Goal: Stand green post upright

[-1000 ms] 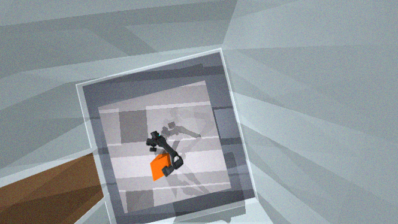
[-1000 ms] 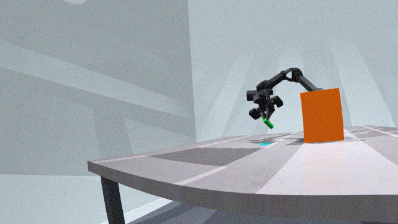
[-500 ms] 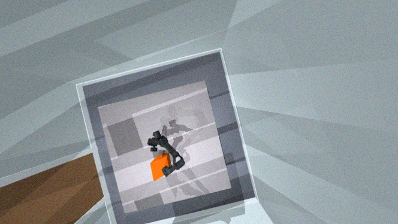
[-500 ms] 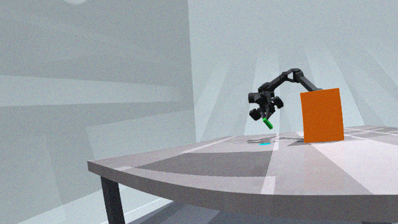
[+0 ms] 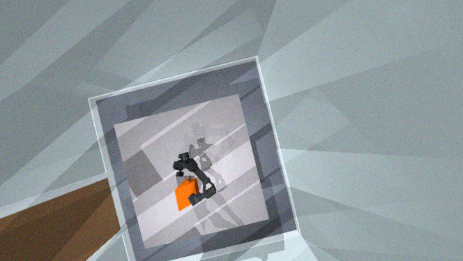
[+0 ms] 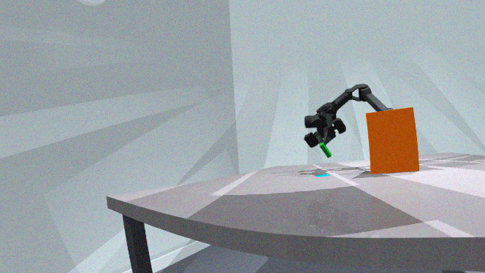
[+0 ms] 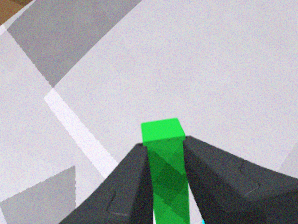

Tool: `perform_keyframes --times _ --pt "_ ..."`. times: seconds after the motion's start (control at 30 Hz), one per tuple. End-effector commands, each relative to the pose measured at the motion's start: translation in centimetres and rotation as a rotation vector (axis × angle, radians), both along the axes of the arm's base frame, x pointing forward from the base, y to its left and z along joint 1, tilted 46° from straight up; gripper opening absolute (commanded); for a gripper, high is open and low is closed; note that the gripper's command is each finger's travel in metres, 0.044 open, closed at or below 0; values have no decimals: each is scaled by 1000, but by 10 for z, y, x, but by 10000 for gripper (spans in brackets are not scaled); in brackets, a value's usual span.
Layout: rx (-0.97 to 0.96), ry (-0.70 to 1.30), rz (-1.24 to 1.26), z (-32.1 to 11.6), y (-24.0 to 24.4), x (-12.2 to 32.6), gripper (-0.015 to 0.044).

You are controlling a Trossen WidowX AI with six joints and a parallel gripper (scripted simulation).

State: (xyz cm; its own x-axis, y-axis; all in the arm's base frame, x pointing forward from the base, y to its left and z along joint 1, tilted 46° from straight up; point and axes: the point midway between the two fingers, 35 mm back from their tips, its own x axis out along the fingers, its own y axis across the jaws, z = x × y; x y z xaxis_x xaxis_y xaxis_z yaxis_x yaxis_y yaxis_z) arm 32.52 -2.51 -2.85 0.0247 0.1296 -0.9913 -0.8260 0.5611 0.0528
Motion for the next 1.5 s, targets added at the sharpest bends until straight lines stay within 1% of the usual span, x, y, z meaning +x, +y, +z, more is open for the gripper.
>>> perform_keyframes --times 0.0,1.47 --pt "26 -24 10 3 1 -1 23" --pt "238 -284 82 20 -4 1 23"
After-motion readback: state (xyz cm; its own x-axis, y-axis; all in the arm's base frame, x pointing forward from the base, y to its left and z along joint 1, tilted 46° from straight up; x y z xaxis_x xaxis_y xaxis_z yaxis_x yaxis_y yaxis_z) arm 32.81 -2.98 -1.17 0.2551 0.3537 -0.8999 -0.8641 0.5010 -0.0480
